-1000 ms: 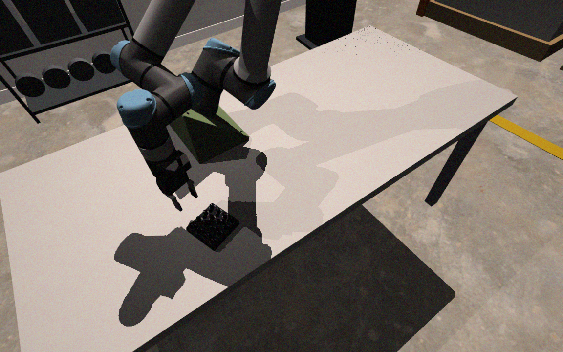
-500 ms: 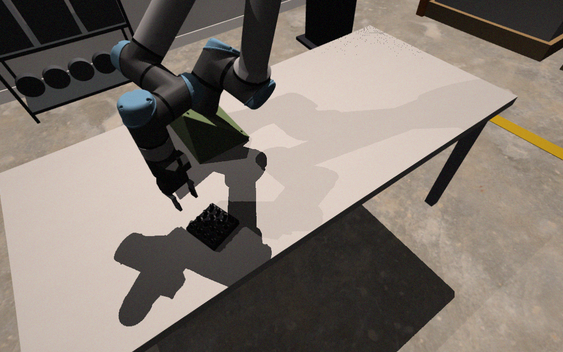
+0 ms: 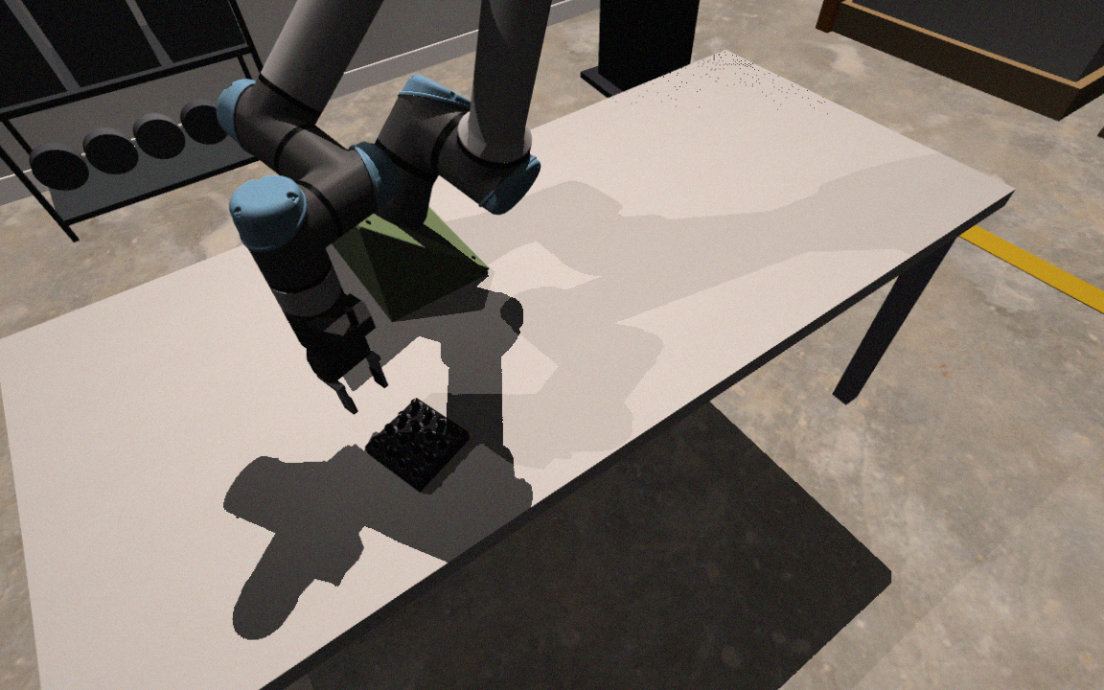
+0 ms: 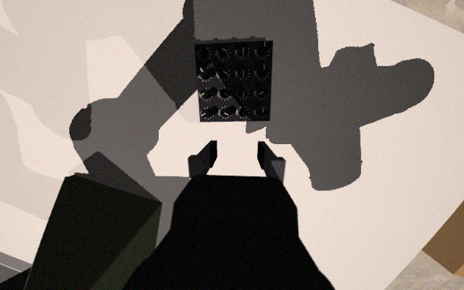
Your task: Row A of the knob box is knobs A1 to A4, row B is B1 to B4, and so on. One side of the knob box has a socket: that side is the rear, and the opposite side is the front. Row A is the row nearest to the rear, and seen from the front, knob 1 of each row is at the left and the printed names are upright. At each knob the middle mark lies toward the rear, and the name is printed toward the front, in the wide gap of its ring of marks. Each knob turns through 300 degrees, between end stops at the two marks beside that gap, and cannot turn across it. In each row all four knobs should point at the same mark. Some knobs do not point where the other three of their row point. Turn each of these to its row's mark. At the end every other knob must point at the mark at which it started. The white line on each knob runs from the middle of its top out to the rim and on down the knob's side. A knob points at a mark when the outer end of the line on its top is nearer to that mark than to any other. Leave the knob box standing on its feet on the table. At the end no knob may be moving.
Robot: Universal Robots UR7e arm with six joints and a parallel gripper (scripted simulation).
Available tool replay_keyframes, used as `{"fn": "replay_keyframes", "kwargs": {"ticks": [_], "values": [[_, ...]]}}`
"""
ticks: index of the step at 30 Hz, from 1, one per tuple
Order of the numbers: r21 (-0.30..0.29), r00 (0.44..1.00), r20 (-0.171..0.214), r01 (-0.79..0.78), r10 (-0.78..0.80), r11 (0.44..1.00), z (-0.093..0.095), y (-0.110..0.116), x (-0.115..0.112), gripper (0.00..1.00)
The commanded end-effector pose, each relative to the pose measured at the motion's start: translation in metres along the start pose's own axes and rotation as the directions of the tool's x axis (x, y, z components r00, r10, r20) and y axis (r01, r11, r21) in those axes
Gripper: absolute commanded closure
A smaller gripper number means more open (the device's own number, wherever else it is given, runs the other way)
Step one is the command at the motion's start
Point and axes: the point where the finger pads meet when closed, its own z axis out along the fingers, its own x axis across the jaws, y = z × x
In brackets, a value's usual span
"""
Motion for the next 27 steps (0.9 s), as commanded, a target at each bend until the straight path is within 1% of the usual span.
{"fn": "replay_keyframes", "kwargs": {"ticks": [1,7,10,12,16,18,21,22,27], "values": [[0.0,1.0,0.002,-0.002,0.002,1.0,0.001,0.001,-0.001,0.0],[0.0,1.0,0.001,-0.001,0.001,1.0,0.0,0.0,0.0,0.0],[-0.001,1.0,0.0,-0.003,0.003,1.0,-0.004,-0.012,0.008,0.0],[-0.001,1.0,0.0,-0.003,0.003,1.0,-0.004,-0.012,0.008,0.0],[0.0,1.0,-0.001,-0.011,0.011,1.0,-0.015,-0.051,0.027,0.0],[0.0,1.0,0.0,-0.014,0.014,1.0,-0.018,-0.067,0.033,0.0],[0.0,1.0,0.0,-0.015,0.015,1.0,-0.02,-0.073,0.035,0.0],[0.0,1.0,0.0,-0.015,0.015,1.0,-0.02,-0.073,0.035,0.54],[0.0,1.0,0.0,-0.015,0.015,1.0,-0.02,-0.073,0.035,0.54]]}}
